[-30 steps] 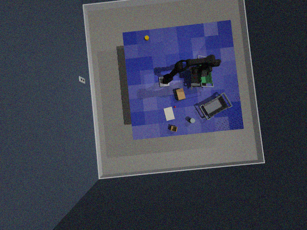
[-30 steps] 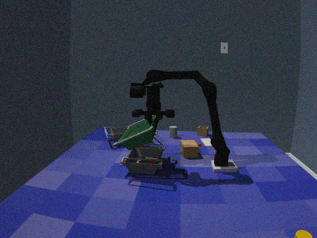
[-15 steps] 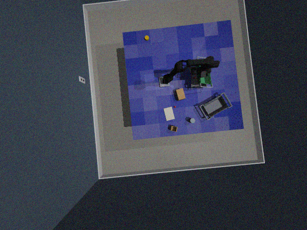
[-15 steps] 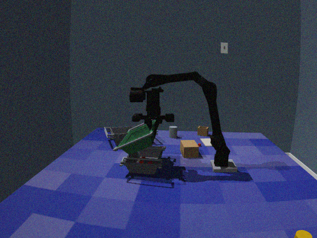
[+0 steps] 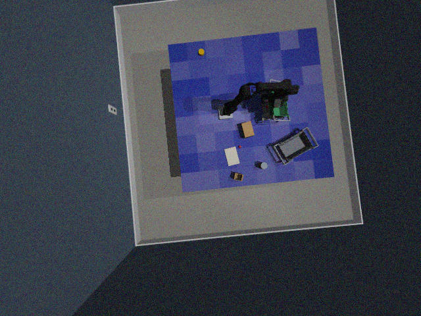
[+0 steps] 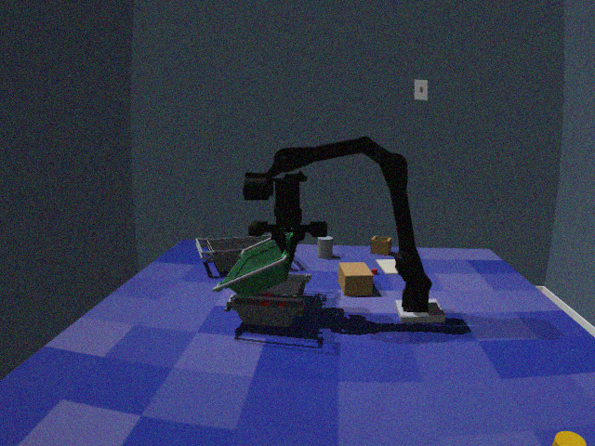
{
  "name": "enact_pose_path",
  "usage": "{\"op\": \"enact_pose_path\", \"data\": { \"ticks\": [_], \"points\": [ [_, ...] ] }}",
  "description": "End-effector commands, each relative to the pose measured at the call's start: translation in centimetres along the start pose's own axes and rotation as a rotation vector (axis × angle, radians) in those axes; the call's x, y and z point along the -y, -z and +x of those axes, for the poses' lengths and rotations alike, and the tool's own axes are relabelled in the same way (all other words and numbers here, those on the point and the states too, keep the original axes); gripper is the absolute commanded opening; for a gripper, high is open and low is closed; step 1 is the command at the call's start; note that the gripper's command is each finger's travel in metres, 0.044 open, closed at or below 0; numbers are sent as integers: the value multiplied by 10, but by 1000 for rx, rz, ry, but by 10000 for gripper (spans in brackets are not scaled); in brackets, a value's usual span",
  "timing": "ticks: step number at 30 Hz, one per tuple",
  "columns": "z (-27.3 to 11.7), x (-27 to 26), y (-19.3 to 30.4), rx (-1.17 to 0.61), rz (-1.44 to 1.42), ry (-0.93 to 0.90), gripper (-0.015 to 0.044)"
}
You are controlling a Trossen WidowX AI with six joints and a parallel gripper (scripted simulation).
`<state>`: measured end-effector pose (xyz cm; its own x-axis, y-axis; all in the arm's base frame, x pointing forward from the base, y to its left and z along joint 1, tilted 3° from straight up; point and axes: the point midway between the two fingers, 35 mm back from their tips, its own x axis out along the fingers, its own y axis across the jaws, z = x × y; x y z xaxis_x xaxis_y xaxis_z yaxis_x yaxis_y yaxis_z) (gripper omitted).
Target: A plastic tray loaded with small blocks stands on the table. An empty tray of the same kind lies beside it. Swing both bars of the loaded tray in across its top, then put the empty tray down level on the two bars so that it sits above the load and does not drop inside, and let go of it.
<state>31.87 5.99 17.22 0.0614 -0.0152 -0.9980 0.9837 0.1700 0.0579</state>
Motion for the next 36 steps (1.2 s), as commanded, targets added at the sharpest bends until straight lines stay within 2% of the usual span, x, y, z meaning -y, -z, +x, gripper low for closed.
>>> {"op": "enact_pose_path", "data": {
  "ticks": [1,36],
  "points": [
    [1,-1,0,-5,3,-19,0],
    [19,13,1,-5,5,-17,0]
  ]
}}
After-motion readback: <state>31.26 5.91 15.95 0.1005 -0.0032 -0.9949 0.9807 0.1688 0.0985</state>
